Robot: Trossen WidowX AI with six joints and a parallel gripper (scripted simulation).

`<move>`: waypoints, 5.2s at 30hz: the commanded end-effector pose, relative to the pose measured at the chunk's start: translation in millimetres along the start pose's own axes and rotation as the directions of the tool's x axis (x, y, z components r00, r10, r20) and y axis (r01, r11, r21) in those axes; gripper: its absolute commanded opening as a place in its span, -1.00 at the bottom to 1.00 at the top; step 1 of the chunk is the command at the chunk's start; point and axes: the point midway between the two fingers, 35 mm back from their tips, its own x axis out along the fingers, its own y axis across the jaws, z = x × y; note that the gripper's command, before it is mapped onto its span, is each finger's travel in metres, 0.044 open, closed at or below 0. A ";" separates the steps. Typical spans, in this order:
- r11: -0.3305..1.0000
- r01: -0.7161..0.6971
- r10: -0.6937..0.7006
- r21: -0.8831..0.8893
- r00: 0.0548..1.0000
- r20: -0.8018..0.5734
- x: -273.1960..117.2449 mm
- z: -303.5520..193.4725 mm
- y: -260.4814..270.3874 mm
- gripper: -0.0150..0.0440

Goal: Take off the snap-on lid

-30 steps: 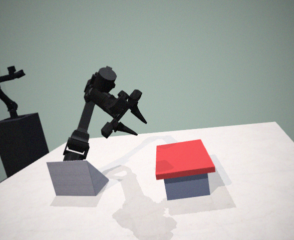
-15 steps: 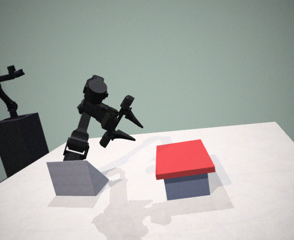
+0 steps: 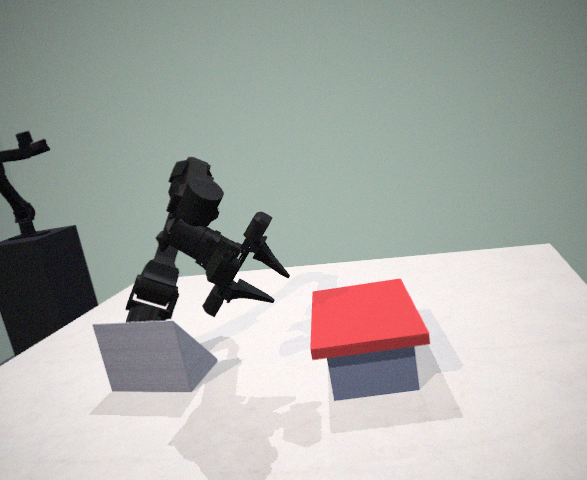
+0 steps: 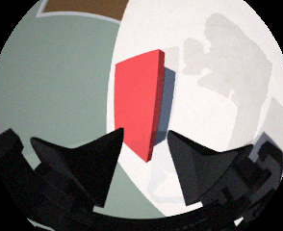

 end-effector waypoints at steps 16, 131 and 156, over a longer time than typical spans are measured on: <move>1.000 0.007 -0.007 -0.001 1.000 0.005 28.3 -1.6 -19.6 0.31; 1.000 -0.010 0.010 -0.006 1.000 -0.008 76.5 -7.6 -9.8 -0.49; 1.000 -0.010 0.010 -0.006 1.000 -0.008 72.9 -7.9 -6.2 -0.49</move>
